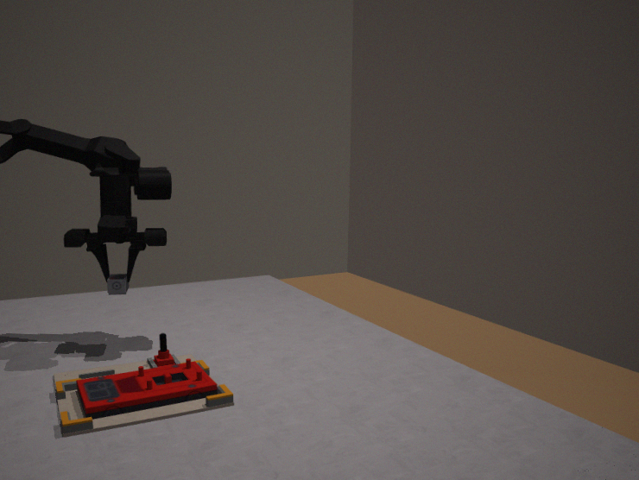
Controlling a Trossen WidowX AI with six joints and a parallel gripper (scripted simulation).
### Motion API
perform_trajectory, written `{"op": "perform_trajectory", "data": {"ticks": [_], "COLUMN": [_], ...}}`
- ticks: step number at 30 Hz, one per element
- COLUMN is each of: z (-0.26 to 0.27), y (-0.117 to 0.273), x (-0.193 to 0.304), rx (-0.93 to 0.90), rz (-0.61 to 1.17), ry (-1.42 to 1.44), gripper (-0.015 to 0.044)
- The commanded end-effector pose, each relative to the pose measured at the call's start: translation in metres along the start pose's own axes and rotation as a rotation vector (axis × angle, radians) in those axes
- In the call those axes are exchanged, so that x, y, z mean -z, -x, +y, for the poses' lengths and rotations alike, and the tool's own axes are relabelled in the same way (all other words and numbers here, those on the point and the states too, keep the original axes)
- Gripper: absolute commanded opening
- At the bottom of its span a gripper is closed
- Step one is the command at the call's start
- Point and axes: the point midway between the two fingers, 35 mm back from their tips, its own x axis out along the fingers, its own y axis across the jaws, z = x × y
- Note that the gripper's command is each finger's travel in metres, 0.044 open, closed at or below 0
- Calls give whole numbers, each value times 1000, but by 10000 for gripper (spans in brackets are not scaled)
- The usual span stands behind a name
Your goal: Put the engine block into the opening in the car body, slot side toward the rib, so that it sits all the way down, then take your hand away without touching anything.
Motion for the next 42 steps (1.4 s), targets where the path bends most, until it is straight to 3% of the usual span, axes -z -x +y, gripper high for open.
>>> {"op": "perform_trajectory", "data": {"ticks": [1, 42], "z": [-1, 70], "y": [7, -27], "x": [3, -98], "rx": [-8, -13], "rz": [9, -14], "ry": [11, 937], "gripper": [0, 0]}}
